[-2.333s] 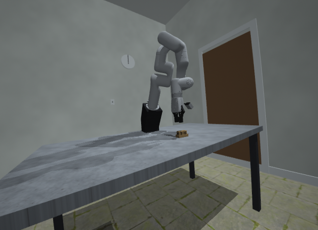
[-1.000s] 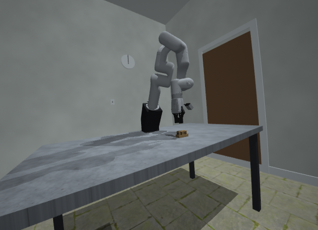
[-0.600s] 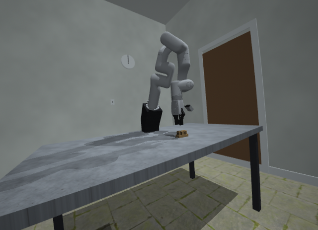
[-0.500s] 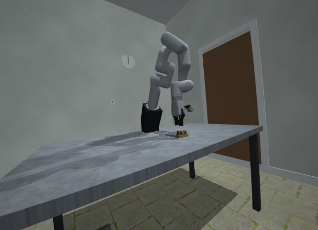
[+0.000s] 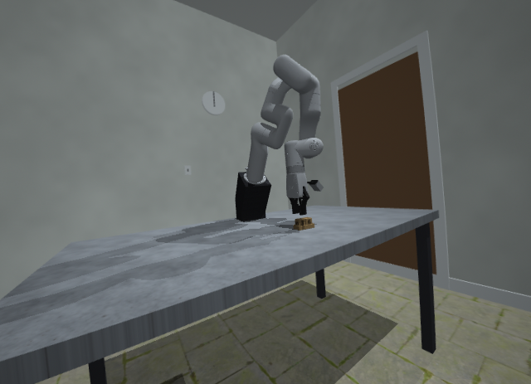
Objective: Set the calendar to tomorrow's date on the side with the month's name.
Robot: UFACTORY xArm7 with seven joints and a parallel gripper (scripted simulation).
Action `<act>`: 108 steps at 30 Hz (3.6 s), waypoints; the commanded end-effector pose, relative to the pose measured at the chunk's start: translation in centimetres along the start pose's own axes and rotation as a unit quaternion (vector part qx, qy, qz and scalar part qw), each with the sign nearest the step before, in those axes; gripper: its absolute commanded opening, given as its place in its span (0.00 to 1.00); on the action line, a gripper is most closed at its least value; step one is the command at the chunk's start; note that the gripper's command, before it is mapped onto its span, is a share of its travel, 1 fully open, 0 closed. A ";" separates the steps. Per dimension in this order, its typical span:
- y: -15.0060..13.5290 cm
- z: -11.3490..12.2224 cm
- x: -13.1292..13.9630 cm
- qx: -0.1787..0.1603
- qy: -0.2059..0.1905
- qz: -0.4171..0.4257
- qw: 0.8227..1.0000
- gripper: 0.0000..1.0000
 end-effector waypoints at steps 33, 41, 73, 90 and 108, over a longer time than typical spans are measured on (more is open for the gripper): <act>0.0 -1.2 -0.1 0.006 -0.014 0.001 1.000 0.49; 0.0 -1.2 -0.1 0.006 -0.014 0.001 1.000 0.49; 0.0 -3.2 -0.1 0.007 -0.014 0.001 1.000 0.49; 0.0 -4.0 -0.1 0.006 -0.014 0.001 1.000 0.49; 0.0 -4.0 -0.1 0.006 -0.014 0.001 1.000 0.49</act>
Point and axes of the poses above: the point where the finger pads meet when closed, its own z axis back along the fingers, its own y axis across the jaws, x = y × z, the point moved 5 cm from there along z, back along the fingers
